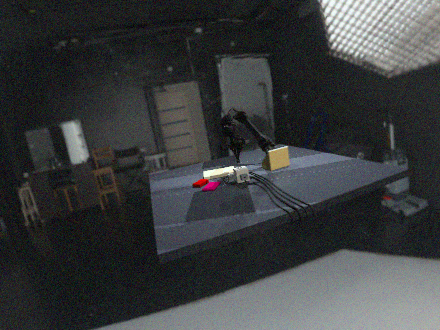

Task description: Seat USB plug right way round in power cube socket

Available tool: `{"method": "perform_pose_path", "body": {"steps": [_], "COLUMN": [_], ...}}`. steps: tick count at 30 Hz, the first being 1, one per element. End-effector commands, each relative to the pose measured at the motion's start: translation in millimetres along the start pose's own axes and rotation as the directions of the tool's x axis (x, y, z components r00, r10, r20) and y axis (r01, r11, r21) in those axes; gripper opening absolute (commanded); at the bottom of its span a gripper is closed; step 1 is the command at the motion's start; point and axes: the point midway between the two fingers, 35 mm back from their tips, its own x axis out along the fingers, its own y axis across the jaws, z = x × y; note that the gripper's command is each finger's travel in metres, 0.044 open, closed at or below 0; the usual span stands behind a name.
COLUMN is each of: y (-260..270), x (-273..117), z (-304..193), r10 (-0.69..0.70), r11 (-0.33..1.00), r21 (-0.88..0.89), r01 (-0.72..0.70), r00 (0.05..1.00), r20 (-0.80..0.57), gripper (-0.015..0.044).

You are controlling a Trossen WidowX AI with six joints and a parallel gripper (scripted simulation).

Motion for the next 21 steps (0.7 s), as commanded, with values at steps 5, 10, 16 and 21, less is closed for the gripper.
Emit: {"method": "perform_pose_path", "body": {"steps": [5, 10, 16, 21], "y": [0.3, 0.0, 0.0, 0.0], "x": [0.2, 0.2, 0.9, 1.5], "z": [0.0, 0.1, 0.4, 0.6], "r10": [0.001, 0.000, 0.000, 0.000], "r11": [1.000, 1.000, 1.000, 1.000], "r21": [-0.015, -0.008, -0.008, -0.008], "r01": [-0.001, 0.000, 0.000, 0.000], "r00": [1.000, 1.000, 1.000, 1.000], "r20": [0.000, 0.002, 0.009, 0.014], "gripper": [0.0000, 0.0000, 0.0000, 0.0000]}}
